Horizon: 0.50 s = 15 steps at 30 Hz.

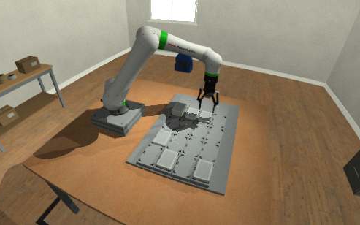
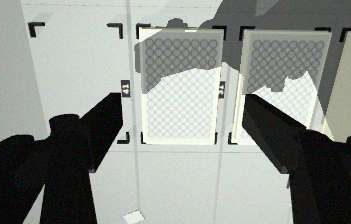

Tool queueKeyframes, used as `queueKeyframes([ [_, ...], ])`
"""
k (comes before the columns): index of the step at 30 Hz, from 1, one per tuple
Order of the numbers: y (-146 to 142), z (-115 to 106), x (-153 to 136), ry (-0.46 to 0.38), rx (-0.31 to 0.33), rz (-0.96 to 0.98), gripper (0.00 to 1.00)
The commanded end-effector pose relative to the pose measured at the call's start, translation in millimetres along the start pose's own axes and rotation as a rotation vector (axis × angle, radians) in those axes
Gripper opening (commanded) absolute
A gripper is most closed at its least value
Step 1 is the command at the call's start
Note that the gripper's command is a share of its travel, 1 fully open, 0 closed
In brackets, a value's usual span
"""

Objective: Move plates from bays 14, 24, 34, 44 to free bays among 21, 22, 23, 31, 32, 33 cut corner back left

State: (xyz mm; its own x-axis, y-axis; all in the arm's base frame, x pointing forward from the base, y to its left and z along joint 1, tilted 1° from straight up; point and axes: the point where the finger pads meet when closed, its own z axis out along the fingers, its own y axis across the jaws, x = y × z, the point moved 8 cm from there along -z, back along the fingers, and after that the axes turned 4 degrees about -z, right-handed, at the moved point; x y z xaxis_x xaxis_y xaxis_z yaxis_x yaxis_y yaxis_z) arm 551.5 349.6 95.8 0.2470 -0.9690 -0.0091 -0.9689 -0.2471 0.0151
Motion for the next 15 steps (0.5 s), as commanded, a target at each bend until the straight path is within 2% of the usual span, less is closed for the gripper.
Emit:
queueKeyframes([
  [1,-1,-3,0,-0.001,0.002,0.0,0.7],
  [9,-1,-3,0,-0.001,0.002,0.0,0.7],
  [15,-3,-3,16,-0.001,0.002,-0.001,0.7],
])
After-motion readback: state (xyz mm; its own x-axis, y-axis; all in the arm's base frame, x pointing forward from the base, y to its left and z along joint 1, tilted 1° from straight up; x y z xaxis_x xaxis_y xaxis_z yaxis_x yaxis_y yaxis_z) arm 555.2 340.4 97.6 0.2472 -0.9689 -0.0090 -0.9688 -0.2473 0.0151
